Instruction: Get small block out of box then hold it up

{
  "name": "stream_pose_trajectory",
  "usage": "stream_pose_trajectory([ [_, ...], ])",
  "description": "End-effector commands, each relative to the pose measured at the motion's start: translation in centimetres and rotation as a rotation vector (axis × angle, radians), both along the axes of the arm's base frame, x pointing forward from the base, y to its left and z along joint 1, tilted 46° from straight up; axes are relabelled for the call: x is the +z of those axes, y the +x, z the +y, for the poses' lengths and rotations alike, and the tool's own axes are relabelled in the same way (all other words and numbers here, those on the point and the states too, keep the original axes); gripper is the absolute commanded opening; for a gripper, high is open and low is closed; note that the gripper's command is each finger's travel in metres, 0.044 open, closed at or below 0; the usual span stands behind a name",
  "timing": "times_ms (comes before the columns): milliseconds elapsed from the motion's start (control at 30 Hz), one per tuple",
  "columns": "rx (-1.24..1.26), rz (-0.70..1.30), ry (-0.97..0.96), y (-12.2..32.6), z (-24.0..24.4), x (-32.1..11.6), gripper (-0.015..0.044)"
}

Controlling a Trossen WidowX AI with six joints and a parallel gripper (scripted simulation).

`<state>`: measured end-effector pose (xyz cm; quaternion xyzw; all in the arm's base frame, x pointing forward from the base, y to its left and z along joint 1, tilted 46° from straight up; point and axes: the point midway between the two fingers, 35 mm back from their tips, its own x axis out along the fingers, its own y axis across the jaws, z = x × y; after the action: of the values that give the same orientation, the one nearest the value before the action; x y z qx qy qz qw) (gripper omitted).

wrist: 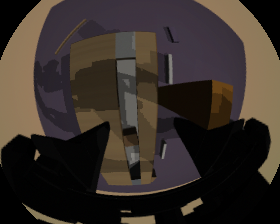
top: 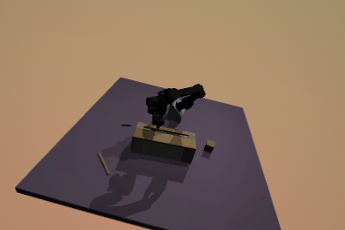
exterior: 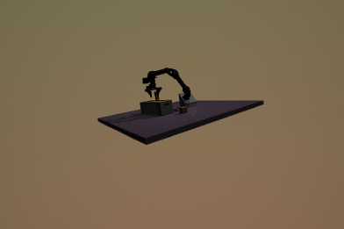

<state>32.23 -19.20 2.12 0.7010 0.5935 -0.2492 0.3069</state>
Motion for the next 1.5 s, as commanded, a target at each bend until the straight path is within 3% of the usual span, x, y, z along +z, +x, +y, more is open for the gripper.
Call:
stream_pose_trajectory([
  [0,0.006,-0.001,-0.003,0.0,-0.5,-0.6,0.0400],
  [1067,0.012,-0.012,-0.003,-0.2,-2.4,-2.6,0.0400],
  [1467,0.772,-0.786,-0.123,-1.2,-0.5,-1.1,0.0400],
])
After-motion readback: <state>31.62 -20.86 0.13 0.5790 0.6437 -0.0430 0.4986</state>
